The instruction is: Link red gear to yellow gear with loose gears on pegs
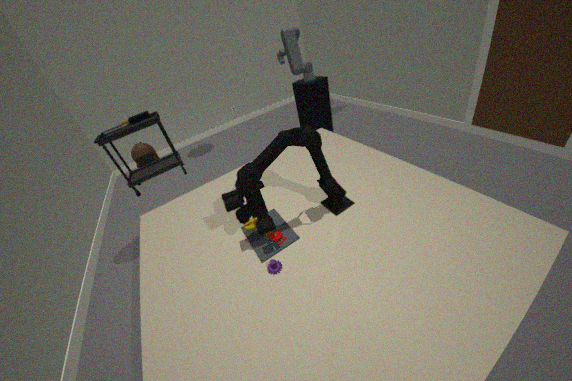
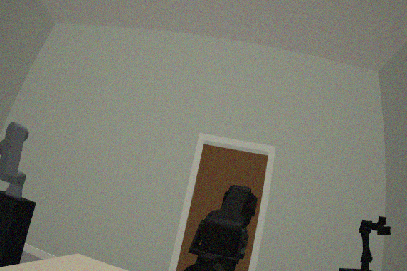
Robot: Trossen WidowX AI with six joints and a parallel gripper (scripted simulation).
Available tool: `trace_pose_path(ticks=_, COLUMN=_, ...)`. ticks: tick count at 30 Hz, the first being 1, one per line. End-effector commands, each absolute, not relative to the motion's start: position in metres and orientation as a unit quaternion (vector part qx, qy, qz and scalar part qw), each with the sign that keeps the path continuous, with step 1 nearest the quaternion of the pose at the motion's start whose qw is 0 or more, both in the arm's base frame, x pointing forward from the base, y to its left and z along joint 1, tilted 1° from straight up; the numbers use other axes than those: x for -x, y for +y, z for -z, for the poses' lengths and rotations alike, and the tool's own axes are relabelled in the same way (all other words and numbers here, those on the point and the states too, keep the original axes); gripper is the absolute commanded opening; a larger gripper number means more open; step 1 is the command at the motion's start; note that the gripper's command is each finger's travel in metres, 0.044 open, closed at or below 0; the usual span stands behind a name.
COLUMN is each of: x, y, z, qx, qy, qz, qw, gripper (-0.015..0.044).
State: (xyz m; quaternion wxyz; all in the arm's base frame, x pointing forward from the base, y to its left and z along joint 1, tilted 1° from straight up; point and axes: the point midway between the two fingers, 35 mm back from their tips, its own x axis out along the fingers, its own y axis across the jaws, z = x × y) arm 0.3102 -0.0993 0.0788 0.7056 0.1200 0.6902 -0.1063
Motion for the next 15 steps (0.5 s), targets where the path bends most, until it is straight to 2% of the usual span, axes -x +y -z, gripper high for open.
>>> trace_pose_path(ticks=1, x=-0.3103, y=-0.1001, z=-0.0772, qx=-0.093, qy=0.694, qz=0.080, qw=0.710, gripper=0.0000)
trace_pose_path(ticks=15, x=-0.3104, y=-0.0989, z=-0.0752, qx=-0.182, qy=0.678, qz=0.167, qw=0.692, gripper=0.0000)
